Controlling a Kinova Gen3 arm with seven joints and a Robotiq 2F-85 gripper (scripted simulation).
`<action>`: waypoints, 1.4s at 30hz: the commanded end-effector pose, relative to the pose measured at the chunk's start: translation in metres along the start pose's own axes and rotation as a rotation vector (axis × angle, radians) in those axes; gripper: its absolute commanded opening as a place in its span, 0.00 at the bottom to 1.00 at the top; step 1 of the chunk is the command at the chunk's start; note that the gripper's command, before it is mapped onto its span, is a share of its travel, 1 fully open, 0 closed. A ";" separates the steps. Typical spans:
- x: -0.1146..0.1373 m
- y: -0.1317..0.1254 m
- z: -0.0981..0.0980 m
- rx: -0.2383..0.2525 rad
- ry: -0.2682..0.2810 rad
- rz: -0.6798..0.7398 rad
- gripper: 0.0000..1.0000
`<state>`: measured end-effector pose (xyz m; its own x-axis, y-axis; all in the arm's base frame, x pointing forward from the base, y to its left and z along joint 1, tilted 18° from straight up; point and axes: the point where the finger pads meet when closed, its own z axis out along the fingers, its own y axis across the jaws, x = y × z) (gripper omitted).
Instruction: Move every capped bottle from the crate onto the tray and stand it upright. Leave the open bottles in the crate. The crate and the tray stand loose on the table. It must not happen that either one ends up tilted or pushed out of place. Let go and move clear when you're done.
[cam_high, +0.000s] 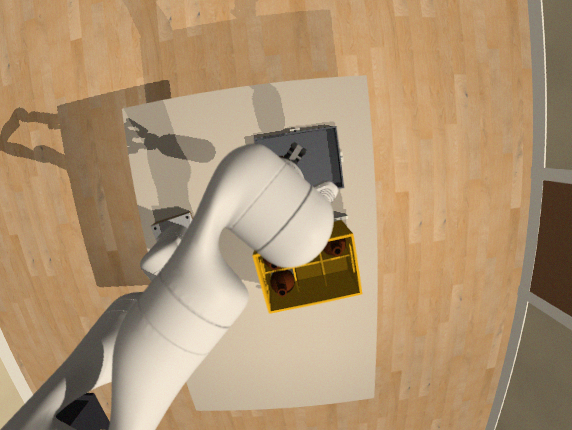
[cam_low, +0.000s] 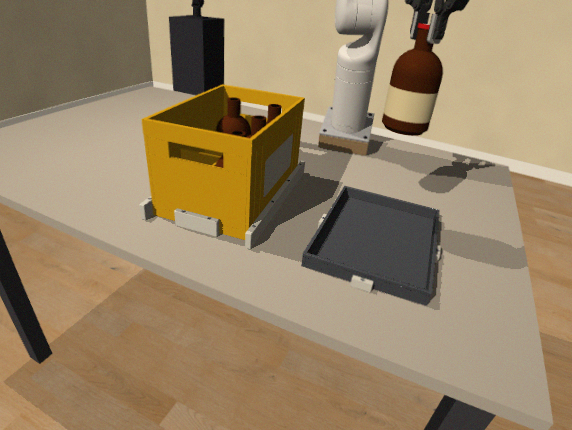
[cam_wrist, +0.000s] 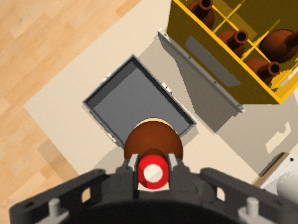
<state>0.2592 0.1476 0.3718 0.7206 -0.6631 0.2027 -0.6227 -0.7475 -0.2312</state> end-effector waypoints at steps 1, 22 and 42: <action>0.000 -0.001 0.000 0.001 0.000 0.000 0.00; -0.003 -0.005 0.014 -0.002 -0.001 -0.002 0.00; -0.003 -0.003 0.048 -0.001 -0.001 -0.002 0.00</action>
<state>0.2742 0.1546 0.3308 0.7209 -0.6620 0.2048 -0.6197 -0.7482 -0.2371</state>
